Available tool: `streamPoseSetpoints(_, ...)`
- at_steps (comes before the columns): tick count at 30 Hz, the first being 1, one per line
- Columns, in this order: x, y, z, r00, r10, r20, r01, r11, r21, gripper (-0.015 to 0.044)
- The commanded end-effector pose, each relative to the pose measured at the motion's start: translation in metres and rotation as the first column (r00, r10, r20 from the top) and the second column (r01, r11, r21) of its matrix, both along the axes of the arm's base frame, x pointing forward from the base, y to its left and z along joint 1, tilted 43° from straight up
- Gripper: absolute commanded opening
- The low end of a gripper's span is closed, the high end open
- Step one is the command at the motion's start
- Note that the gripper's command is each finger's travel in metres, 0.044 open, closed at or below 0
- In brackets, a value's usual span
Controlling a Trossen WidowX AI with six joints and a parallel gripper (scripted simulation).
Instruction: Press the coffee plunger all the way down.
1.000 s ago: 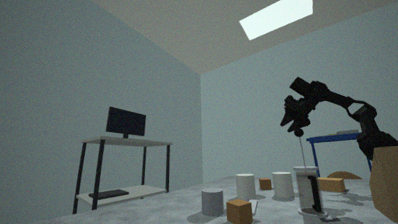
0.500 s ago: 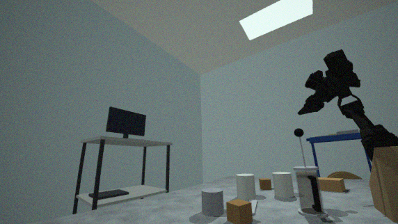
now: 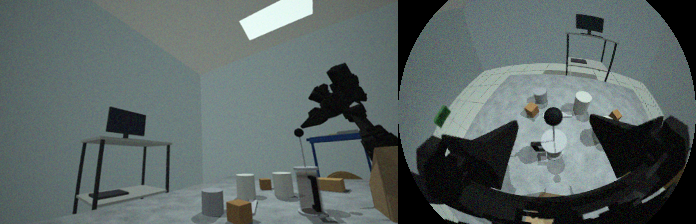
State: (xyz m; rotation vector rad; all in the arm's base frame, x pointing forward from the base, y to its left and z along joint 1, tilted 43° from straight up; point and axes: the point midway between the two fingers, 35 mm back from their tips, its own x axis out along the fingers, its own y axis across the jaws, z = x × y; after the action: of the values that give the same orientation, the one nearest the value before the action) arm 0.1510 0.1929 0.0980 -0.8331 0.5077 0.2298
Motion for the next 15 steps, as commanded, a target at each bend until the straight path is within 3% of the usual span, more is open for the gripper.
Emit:
streamPoseSetpoints(1, 0.004, -0.003, -0.006, 1.000, 0.000, -0.006, 0.000, 1.000, -0.008, 0.0440)
streamPoseSetpoints(15, 0.023, -0.003, -0.018, 1.000, 0.001, -0.005, -0.001, 1.000, -0.007, 0.0440)
